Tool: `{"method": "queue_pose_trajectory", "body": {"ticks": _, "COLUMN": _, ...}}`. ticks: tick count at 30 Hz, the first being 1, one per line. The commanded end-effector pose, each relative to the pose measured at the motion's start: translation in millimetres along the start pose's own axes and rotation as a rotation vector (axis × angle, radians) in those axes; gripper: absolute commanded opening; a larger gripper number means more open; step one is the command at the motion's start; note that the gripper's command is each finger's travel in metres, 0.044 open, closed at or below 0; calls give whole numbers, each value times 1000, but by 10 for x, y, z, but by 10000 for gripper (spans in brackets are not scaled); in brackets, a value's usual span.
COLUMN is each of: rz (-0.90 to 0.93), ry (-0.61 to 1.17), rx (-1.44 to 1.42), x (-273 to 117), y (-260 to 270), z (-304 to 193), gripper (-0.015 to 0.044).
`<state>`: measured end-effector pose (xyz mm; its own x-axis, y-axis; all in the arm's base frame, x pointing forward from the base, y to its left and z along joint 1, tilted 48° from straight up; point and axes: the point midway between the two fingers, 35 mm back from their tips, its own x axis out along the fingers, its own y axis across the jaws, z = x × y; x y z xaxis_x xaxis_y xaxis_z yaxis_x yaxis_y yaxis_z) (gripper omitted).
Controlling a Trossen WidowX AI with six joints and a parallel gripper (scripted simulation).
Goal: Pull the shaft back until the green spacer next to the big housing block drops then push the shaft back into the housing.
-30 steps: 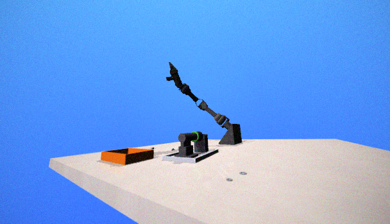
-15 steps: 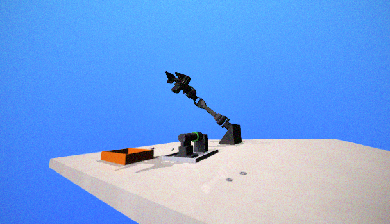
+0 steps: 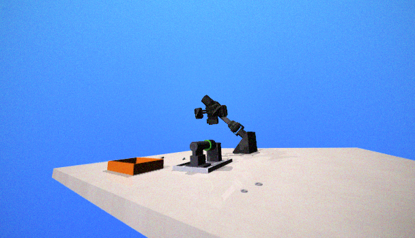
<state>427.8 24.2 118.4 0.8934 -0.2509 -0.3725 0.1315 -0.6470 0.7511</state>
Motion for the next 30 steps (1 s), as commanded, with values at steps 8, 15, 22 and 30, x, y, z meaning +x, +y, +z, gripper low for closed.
{"method": "queue_pose_trajectory", "body": {"ticks": 8, "rz": 54, "ry": -391, "rx": 71, "x": -270, "y": -440, "z": 1286, "gripper": 440}}
{"method": "queue_pose_trajectory", "body": {"ticks": 15, "rz": 54, "ry": -391, "rx": 72, "x": -280, "y": -468, "z": 1290, "gripper": 440}}
{"method": "queue_pose_trajectory", "body": {"ticks": 22, "rz": 54, "ry": -391, "rx": 72, "x": -280, "y": -468, "z": 1290, "gripper": 440}}
{"method": "queue_pose_trajectory", "body": {"ticks": 30, "rz": 54, "ry": -391, "rx": 72, "x": -280, "y": -468, "z": 1290, "gripper": 440}}
